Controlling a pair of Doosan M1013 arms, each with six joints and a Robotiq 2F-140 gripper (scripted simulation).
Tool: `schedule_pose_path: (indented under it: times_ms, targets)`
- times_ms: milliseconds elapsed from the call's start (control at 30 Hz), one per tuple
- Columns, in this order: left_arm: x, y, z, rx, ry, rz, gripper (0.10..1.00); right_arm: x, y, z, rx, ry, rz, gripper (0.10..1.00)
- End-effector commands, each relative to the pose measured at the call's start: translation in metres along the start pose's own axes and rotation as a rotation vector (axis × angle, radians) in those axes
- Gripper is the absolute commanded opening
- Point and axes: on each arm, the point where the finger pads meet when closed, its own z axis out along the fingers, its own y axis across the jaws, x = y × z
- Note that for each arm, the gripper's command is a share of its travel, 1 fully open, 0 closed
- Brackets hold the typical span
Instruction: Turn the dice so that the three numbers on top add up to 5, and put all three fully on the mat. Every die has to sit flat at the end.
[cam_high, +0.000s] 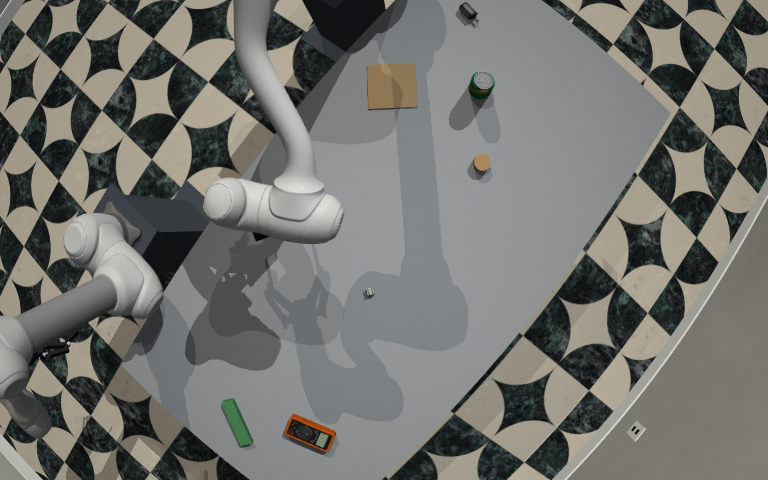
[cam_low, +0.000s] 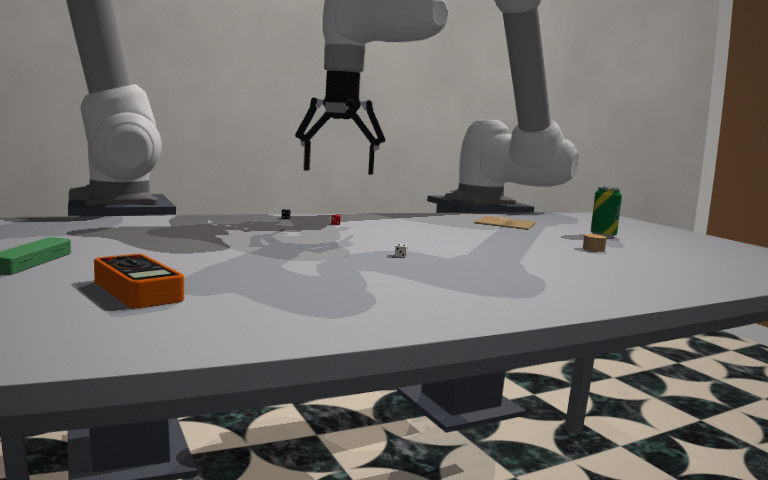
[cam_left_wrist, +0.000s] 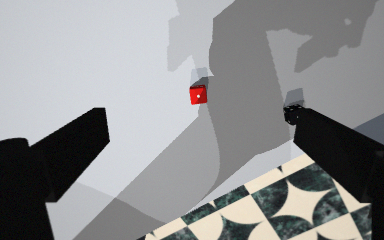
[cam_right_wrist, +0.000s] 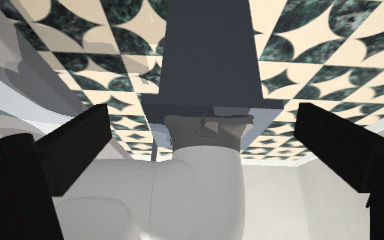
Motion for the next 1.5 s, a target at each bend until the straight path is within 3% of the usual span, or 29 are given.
schedule_pose_path:
  times_ms: [0, 133, 200, 267, 667, 767, 833, 1067, 1267, 1467]
  targets:
    - [0.000, 0.000, 0.001, -0.007, -0.002, 0.174, 1.000, 0.000, 0.000, 0.000, 0.000, 0.001, 0.000, 1.000]
    - [0.000, 0.000, 0.003, -0.007, -0.002, 0.320, 1.000, 0.000, 0.000, 0.000, 0.000, 0.001, 0.000, 1.000]
    - [0.000, 0.000, 0.003, -0.007, -0.002, 0.320, 1.000, 0.000, 0.000, 0.000, 0.000, 0.001, 0.000, 1.000]
    - [0.000, 0.000, 0.004, -0.008, -0.001, 0.458, 1.000, 0.000, 0.000, 0.000, 0.000, 0.001, 0.000, 1.000]
    - [0.000, 0.000, 0.009, -0.008, 0.001, 0.890, 1.000, 0.000, 0.000, 0.000, 0.000, 0.001, 0.000, 1.000]
    - [0.000, 0.000, 0.010, -0.008, 0.001, 0.908, 1.000, 0.000, 0.000, 0.000, 0.000, 0.001, 0.000, 1.000]
    - [0.000, 0.000, 0.011, -0.008, 0.001, 1.048, 1.000, 0.000, 0.000, 0.000, 0.000, 0.001, 0.000, 1.000]
    - [0.000, 0.000, 0.014, -0.008, 0.002, 1.299, 1.000, 0.000, 0.000, 0.000, 0.000, 0.001, 0.000, 1.000]
    - [0.000, 0.000, 0.016, -0.008, 0.003, 1.415, 1.000, 0.000, 0.000, 0.000, 0.000, 0.001, 0.000, 1.000]
    - [0.000, 0.000, 0.016, -0.008, 0.003, 1.435, 1.000, 0.000, 0.000, 0.000, 0.000, 0.001, 0.000, 1.000]
